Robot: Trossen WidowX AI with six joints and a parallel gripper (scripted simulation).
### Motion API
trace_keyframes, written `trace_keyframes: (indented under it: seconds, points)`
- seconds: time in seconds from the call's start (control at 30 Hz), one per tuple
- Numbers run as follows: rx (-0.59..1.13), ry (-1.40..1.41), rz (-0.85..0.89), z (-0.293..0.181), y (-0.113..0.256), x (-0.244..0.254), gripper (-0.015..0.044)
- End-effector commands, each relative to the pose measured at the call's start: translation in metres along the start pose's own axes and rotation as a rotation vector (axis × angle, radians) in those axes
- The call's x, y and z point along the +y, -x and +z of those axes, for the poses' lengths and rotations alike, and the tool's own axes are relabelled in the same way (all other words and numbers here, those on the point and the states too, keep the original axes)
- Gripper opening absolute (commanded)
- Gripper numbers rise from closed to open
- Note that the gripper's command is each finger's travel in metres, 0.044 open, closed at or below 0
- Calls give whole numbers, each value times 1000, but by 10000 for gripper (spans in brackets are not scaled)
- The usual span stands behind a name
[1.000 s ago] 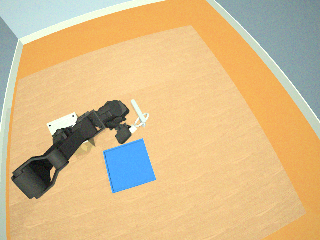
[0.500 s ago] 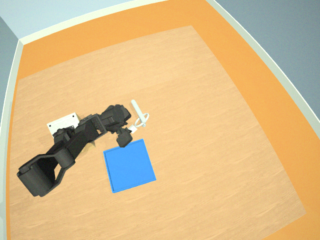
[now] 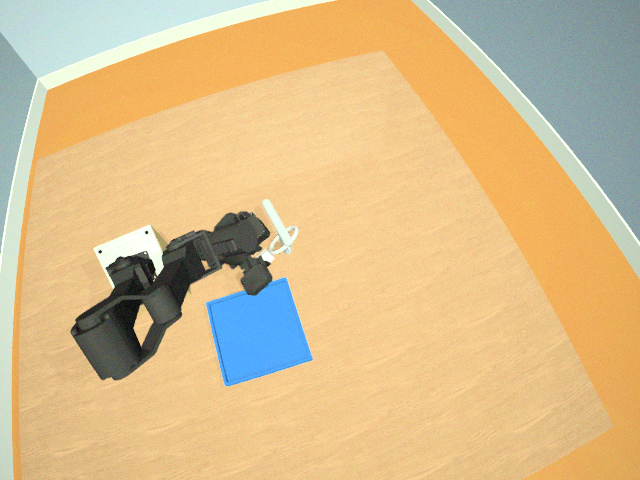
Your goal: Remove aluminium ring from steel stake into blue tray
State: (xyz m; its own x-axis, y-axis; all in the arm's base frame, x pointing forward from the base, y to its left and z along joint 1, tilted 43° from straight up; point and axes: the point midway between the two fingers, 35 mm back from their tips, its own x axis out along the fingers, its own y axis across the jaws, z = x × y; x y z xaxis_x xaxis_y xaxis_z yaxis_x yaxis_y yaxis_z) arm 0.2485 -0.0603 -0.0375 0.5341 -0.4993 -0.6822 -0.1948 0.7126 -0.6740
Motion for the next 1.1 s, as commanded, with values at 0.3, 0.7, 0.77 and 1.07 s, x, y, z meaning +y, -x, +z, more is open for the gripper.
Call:
trace_keyframes:
  seconds: [0.3, 0.7, 0.77, 1.07]
  points:
    - [1, 1, -1, -1, -8, 0, 167]
    - [1, 1, -1, -1, -8, 0, 87]
    - [1, 1, -1, -1, -8, 0, 73]
    - [1, 1, -1, -1, -8, 0, 13]
